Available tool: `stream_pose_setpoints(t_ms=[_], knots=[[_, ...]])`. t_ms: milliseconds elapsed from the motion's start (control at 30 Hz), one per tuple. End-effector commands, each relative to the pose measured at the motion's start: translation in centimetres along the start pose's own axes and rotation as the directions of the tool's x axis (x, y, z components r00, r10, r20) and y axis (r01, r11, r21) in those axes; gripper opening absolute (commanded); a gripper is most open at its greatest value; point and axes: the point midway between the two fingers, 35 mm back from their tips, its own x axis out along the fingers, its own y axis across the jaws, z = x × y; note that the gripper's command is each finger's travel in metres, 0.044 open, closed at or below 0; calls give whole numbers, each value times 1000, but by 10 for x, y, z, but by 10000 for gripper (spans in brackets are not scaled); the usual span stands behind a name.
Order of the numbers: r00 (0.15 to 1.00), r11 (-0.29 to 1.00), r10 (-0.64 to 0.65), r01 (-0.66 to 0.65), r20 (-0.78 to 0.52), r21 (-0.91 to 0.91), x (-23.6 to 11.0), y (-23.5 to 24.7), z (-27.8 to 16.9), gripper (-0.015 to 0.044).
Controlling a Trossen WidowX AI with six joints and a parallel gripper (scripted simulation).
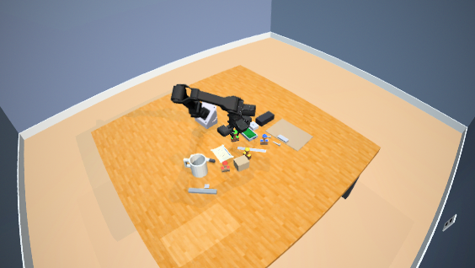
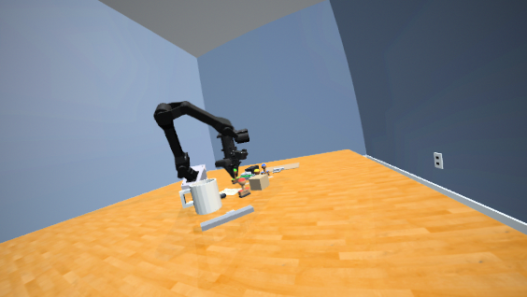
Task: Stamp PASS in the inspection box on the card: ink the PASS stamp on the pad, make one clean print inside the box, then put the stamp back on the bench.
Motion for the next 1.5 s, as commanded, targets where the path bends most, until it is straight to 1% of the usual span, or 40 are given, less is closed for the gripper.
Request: stream_pose_setpoints(t_ms=[0, 1467], knots=[[1000, 1000, 5, -5, -4, 4, -2, 1, 0, 0], [1000, 1000, 13, -13, -4, 4, -23, 2, 2, 0]])
